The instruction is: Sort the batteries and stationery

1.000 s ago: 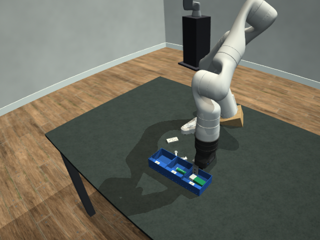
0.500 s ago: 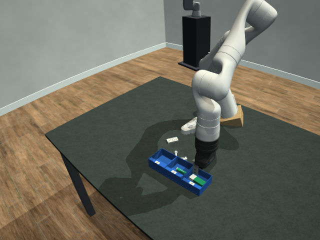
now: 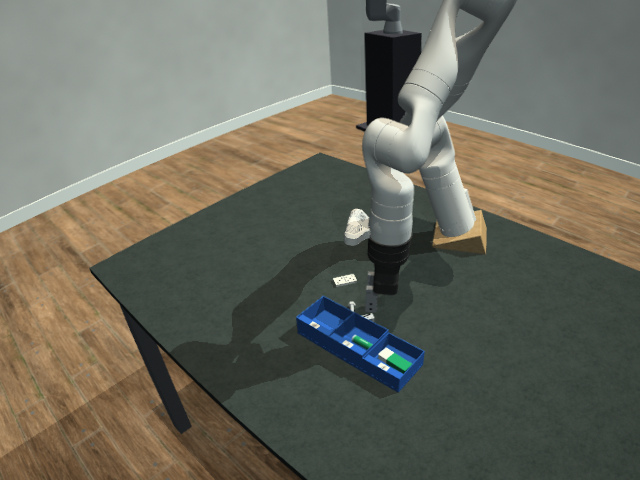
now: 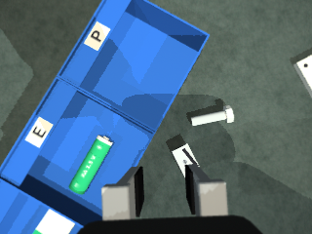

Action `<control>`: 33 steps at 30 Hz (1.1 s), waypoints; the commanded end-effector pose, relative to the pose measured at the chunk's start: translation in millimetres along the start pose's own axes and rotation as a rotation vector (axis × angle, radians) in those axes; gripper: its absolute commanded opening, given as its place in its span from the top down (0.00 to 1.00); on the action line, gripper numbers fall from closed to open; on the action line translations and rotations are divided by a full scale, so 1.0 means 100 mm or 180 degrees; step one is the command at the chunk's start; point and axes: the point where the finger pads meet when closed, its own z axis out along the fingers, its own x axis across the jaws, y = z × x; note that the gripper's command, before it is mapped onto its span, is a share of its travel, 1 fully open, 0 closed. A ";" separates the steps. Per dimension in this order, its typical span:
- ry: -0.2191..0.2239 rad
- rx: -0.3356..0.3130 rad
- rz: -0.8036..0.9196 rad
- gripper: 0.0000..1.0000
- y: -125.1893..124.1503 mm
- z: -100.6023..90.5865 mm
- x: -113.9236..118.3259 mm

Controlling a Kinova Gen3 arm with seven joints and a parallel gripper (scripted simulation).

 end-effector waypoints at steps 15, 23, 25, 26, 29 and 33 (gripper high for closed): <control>-0.0189 -0.0083 -0.1327 0.38 -0.10 -0.06 0.23; -0.0189 -0.0083 -0.1327 0.38 -0.10 -0.06 0.23; -0.0189 -0.0083 -0.1327 0.38 -0.10 -0.06 0.24; -0.0189 -0.0083 -0.1327 0.38 -0.11 -0.06 0.24; -0.0189 -0.0083 -0.1327 0.38 -0.11 -0.06 0.24; -0.0189 -0.0083 -0.1327 0.38 -0.11 -0.06 0.24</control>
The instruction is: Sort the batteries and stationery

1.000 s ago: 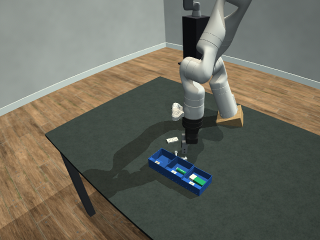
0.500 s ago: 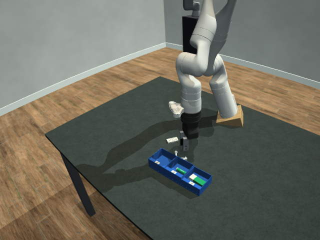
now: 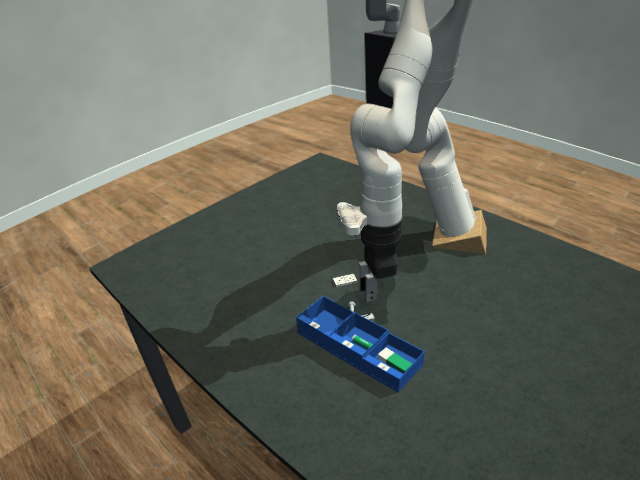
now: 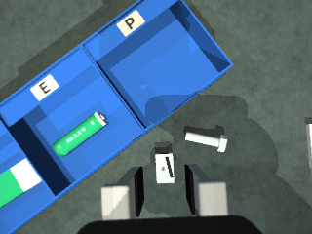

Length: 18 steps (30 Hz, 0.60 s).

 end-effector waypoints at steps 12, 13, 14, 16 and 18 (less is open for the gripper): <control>-0.0004 0.0004 -0.0016 0.38 -0.01 0.10 0.01; -0.0004 0.0004 -0.0015 0.38 -0.01 0.14 0.01; -0.0004 0.0004 -0.0015 0.38 -0.01 0.18 0.02; -0.0003 0.0004 -0.0015 0.38 -0.01 0.26 0.02; -0.0003 0.0004 -0.0015 0.38 -0.01 0.26 0.02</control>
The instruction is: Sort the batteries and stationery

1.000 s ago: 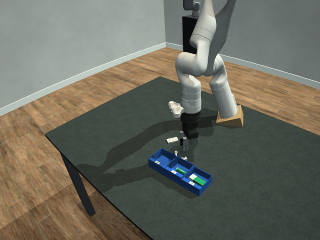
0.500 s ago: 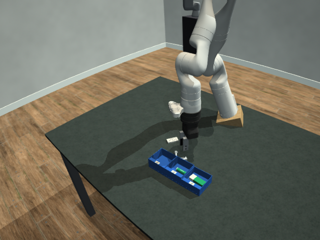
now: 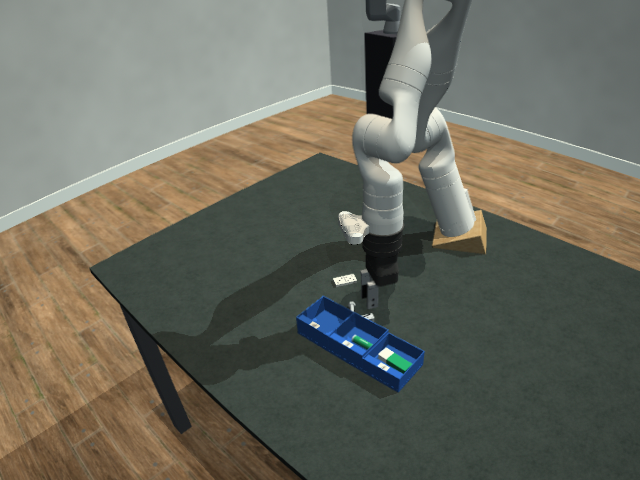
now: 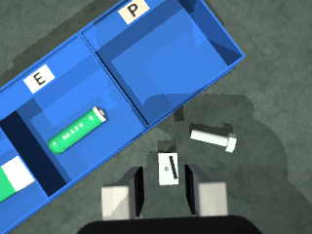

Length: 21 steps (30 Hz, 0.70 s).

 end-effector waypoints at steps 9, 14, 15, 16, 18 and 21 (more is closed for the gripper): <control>0.0016 0.0000 0.0033 0.38 -0.05 0.43 0.08; 0.0015 0.0001 0.0032 0.38 -0.06 0.43 0.09; 0.0010 0.0002 0.0032 0.38 -0.06 0.42 0.08; 0.0010 0.0002 0.0032 0.38 -0.06 0.42 0.08; 0.0012 0.0008 0.0043 0.38 -0.07 0.42 0.08; 0.0012 0.0002 0.0067 0.38 -0.05 0.42 0.07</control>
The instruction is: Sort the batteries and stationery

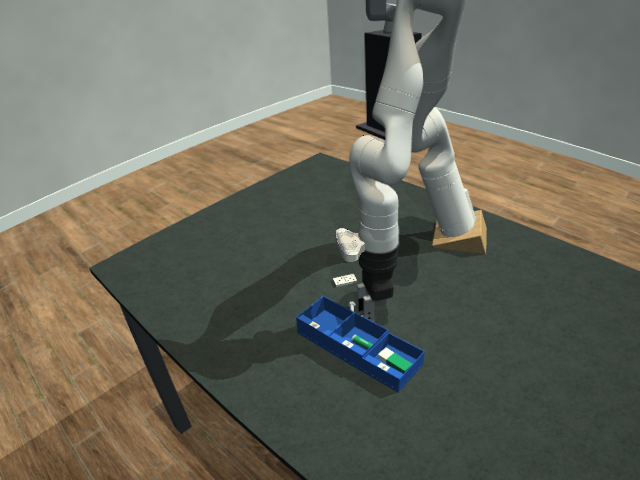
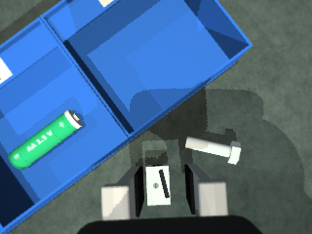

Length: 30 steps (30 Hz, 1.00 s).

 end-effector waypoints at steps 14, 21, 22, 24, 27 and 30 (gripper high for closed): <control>-0.0005 -0.0016 0.0033 0.38 0.05 0.00 -0.07; -0.0010 0.0010 0.0000 0.38 0.02 0.08 -0.07; -0.0008 0.0008 0.0000 0.38 0.02 0.10 -0.06; -0.0004 0.0005 0.0001 0.38 0.02 0.12 -0.05; -0.0005 0.0003 0.0003 0.38 0.02 0.14 -0.04; -0.0006 0.0003 -0.0001 0.38 0.02 0.13 -0.04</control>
